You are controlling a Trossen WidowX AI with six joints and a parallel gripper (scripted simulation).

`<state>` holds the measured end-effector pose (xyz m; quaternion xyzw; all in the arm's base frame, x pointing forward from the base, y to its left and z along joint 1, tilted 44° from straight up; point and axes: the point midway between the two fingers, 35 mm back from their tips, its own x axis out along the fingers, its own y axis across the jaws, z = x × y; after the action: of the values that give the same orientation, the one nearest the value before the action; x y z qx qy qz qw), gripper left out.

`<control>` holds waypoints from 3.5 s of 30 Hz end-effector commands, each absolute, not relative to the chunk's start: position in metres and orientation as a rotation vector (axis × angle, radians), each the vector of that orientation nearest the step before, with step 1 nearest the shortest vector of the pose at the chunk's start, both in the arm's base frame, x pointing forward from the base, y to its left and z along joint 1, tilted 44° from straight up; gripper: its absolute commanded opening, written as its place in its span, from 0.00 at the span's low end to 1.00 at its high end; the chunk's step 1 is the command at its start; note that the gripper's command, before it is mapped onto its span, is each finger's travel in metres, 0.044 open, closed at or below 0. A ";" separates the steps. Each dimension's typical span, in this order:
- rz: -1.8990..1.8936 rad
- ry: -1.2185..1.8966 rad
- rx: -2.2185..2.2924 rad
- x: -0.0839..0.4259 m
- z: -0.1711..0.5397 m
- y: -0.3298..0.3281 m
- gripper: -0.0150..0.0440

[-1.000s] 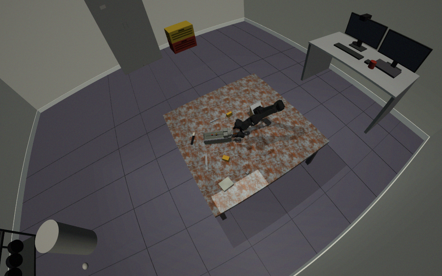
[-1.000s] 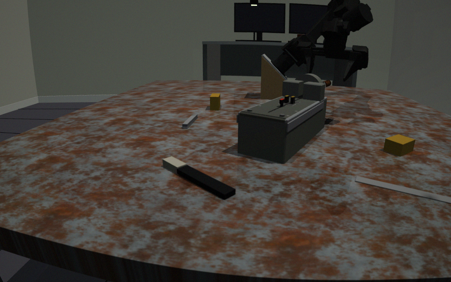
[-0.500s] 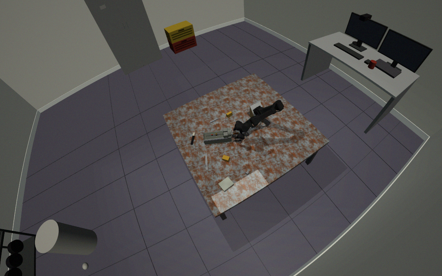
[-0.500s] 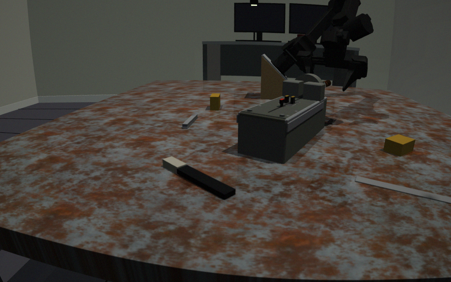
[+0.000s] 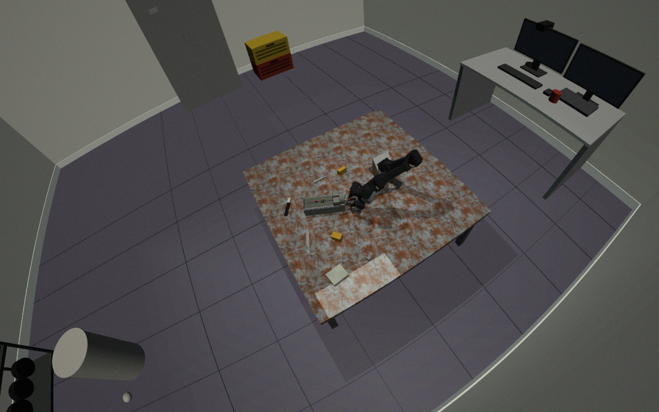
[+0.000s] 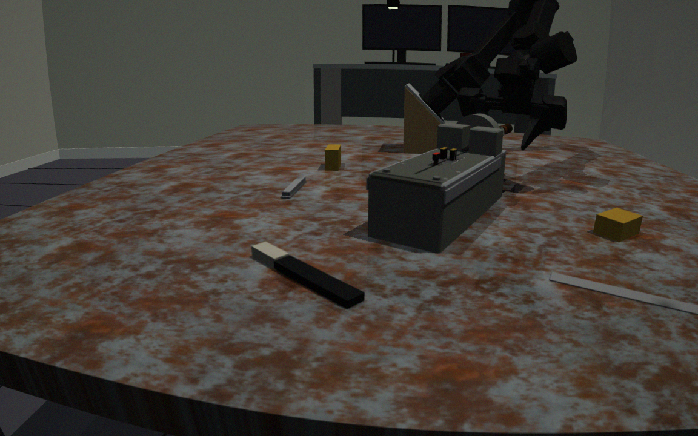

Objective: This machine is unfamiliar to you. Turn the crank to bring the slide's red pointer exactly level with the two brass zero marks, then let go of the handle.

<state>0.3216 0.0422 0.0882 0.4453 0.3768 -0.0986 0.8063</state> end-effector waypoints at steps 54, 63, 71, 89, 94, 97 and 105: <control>-0.218 0.804 0.954 0.302 0.082 0.009 0.25; -0.218 0.805 0.954 0.299 0.077 0.006 0.25; -0.218 0.805 0.954 0.298 0.075 0.006 0.25; -0.218 0.805 0.954 0.297 0.071 0.005 0.25; -0.218 0.805 0.954 0.297 0.071 0.005 0.25; -0.218 0.805 0.954 0.297 0.070 0.005 0.25; -0.218 0.805 0.954 0.296 0.069 0.005 0.25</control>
<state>0.3003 0.0082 0.0764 0.4480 0.3701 -0.0903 0.8088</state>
